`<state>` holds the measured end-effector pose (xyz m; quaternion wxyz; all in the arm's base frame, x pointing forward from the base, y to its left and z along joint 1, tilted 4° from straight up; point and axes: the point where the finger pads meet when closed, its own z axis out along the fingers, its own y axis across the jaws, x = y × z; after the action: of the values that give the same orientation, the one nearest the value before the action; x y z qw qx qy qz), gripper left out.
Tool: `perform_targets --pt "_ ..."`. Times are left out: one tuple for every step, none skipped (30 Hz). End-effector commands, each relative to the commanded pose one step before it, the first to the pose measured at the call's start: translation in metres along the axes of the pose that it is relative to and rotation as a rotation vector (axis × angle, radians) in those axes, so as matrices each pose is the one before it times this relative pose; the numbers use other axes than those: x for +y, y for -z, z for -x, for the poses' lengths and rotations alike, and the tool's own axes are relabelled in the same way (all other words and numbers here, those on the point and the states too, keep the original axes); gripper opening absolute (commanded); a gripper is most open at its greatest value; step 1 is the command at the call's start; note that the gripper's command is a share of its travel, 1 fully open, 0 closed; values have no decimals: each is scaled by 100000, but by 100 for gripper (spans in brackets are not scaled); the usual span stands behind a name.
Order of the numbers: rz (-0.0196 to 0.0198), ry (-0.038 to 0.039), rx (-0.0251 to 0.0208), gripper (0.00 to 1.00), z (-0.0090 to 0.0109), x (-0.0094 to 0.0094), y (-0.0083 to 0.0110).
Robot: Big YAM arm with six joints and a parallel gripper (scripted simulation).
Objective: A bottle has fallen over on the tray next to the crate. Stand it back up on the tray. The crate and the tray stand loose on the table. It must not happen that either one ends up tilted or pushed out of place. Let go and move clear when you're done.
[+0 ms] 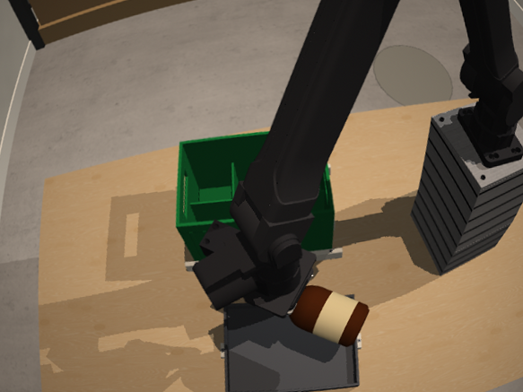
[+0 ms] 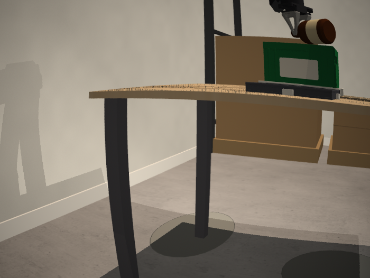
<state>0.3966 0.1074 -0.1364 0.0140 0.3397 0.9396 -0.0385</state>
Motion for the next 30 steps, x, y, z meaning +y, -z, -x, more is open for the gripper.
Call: perform_targets --pt "2964 2079 -1400 0 211 947 1677" --pt "0 -26 0 0 0 0 0" --pt "0 -2 0 0 0 0 0" --pt "0 0 0 0 0 0 0" --pt "0 0 0 0 0 0 0" --pt "0 0 0 0 0 0 0" --pt "0 0 0 0 0 0 0" --pt "0 0 0 0 0 0 0" --pt "0 0 0 0 0 0 0" --pt "0 0 0 0 0 0 0" --pt "0 0 0 0 0 0 0" --pt "0 0 0 0 0 0 0" --pt "0 1 -4 0 -1 0 -1" --pt "1 5 -27 0 -9 -3 -5" --pt "2 13 -71 0 -24 -7 -13" --pt "4 23 -131 0 -44 -13 -24" --pt "0 0 0 0 0 0 0" --pt "0 0 0 0 0 0 0" --pt "-3 -90 -202 0 -27 -52 -42" --pt "242 -63 -432 0 23 80 -4" --pt "493 -126 -581 0 78 179 21" --pt "750 -222 -737 0 146 278 50" --pt "167 -259 -423 0 64 118 40" --pt "-53 -333 -389 0 10 -5 -2" --pt "-412 -343 -163 0 -145 -220 -82" --pt "-341 -344 -247 0 -110 -187 -69" --pt "-10 9 -464 0 -2 0 -3" --pt "-6 42 -510 0 -14 8 -2" --pt "-8 11 -550 0 -4 1 -3" --pt "94 -3 -651 0 35 59 19"
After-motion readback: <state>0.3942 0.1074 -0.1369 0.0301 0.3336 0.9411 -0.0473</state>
